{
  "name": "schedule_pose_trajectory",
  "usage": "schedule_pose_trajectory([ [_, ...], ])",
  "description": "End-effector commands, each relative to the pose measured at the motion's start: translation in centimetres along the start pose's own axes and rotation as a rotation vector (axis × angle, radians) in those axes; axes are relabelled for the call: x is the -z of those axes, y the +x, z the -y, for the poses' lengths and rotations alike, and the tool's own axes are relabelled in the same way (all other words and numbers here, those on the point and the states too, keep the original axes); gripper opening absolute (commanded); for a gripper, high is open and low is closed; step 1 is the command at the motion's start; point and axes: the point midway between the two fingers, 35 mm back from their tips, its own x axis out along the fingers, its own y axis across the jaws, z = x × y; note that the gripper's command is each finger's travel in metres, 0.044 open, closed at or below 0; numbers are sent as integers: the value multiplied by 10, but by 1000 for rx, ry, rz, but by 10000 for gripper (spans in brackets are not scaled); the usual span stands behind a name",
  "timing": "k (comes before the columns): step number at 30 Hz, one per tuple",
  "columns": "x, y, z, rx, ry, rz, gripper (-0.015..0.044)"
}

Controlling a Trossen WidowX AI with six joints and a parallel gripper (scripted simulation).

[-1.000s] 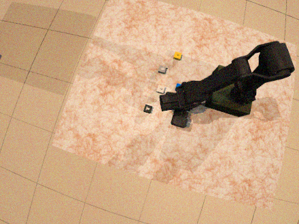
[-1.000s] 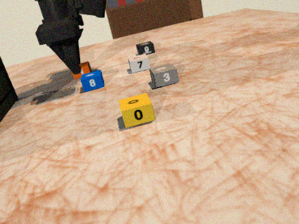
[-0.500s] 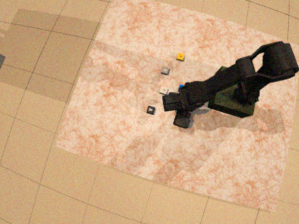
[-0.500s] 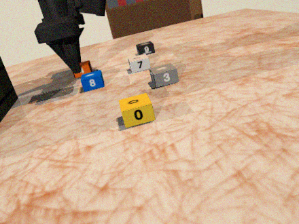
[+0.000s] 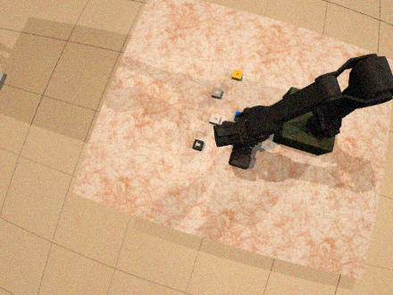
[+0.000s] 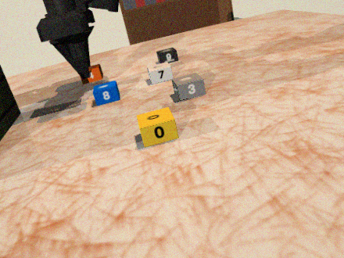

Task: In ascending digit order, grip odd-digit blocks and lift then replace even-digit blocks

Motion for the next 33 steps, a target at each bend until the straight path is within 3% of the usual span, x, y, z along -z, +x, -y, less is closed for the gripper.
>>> schedule_pose_trajectory([
  [1, 0, -2, -1, -6, -6, 3, 120],
  [32, 0, 13, -1, -5, -6, 3, 120],
  [33, 0, 13, -1, -5, -6, 3, 146],
])
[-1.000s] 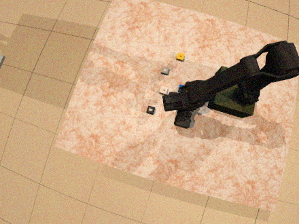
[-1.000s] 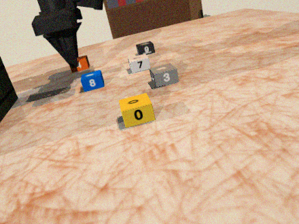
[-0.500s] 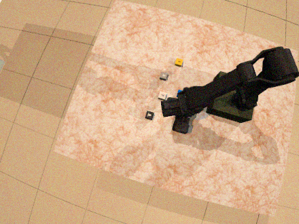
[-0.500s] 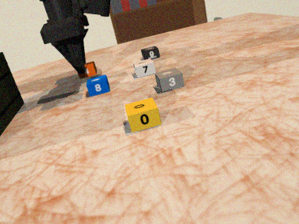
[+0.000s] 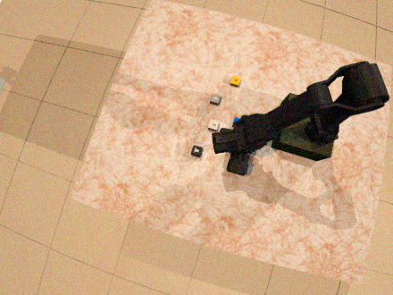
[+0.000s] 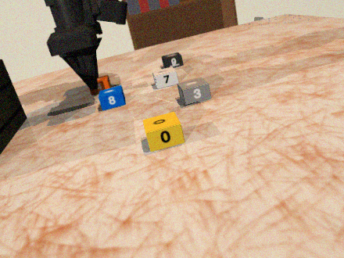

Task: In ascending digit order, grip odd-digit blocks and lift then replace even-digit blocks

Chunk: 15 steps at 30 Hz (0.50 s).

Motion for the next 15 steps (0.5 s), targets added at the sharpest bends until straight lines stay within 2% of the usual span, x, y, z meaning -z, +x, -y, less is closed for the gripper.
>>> schedule_pose_trajectory([
  [1, 1, 1, 0, -2, -5, -5, 173],
  [10, 1, 1, 0, -2, -5, -5, 400],
  [15, 0, -6, 0, -2, -5, -5, 400],
])
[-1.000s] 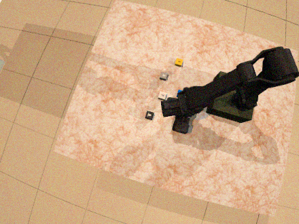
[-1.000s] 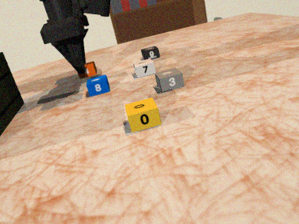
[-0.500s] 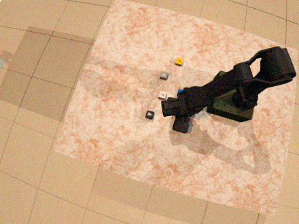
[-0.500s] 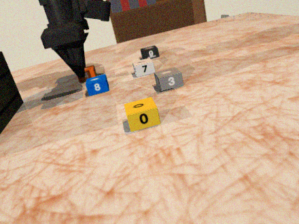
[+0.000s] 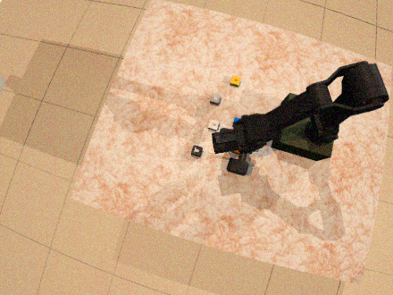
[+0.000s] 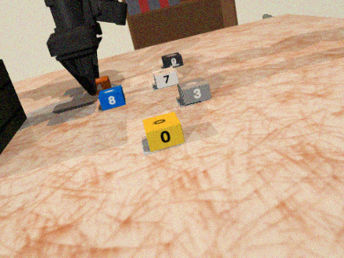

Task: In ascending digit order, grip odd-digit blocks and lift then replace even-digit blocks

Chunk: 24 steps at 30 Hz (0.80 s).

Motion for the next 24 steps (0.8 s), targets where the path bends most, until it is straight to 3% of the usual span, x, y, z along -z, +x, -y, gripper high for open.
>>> schedule_pose_trajectory([
  [1, -1, -17, -1, -3, -5, -1, 400],
  [8, 0, -36, 0, -3, -5, -1, 400],
  [10, -2, -48, -1, -3, -5, -1, 348],
  [14, -1, -113, -1, -4, -5, 0, 242],
  [19, -1, -117, 0, -4, -5, 0, 120],
  [24, -1, -117, 0, -4, -5, 0, 120],
])
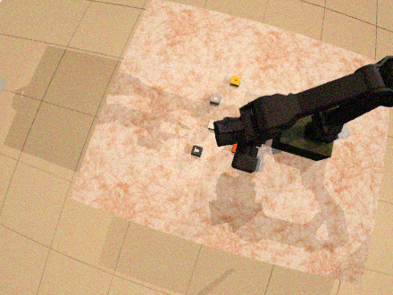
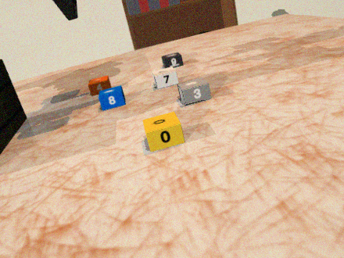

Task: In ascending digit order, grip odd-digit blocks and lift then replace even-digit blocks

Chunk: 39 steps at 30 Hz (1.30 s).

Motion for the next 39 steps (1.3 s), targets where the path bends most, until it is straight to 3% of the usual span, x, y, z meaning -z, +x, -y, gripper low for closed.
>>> schedule_pose_trajectory([
  [1, 0, -6, 0, -6, 5, 6, 120],
  [7, -2, -6, 0, -6, 5, 6, 120],
  [15, -101, -8, 61, 0, 5, 14, 120],
  [21, -103, -8, 63, 0, 5, 14, 120],
  [23, -105, 6, 63, 0, 5, 14, 173],
  [27, -104, 70, 64, 0, 5, 14, 278],
  [32, -104, 73, 64, 0, 5, 14, 400],
  [39, -104, 81, 64, 0, 5, 14, 400],
])
